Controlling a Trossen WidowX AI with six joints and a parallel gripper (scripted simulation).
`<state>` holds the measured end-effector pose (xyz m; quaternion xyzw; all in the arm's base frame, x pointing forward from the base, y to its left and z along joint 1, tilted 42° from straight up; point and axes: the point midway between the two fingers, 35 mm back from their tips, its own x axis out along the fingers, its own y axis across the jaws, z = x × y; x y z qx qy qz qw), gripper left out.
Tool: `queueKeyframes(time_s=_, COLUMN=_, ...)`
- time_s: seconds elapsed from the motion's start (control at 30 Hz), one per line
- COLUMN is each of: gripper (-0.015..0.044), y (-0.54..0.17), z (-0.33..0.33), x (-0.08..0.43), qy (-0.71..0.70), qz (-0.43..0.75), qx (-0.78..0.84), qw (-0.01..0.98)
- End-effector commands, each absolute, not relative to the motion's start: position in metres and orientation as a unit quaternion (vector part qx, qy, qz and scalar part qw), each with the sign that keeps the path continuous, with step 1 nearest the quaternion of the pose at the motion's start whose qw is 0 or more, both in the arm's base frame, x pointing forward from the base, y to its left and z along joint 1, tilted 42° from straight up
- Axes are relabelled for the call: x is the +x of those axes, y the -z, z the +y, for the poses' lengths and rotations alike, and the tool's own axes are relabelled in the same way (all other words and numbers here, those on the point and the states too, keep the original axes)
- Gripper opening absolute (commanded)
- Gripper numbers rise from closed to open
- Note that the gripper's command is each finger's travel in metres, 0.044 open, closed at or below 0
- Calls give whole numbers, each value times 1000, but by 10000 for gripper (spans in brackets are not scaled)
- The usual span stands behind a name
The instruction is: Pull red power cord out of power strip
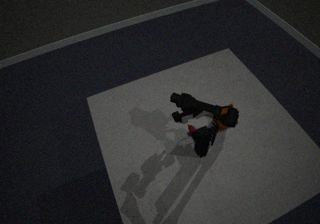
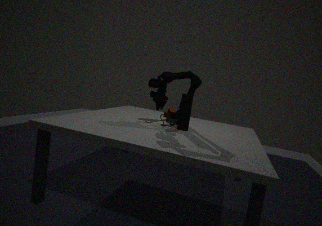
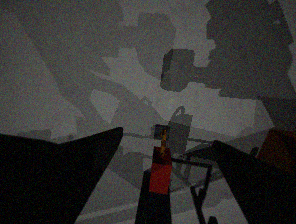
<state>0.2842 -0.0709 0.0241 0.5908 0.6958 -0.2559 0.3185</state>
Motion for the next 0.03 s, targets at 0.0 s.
queueKeyframes(time_s=0.0, gripper=440, y=-24, z=-72, x=284, qy=256, qz=697, qx=588, qw=321)
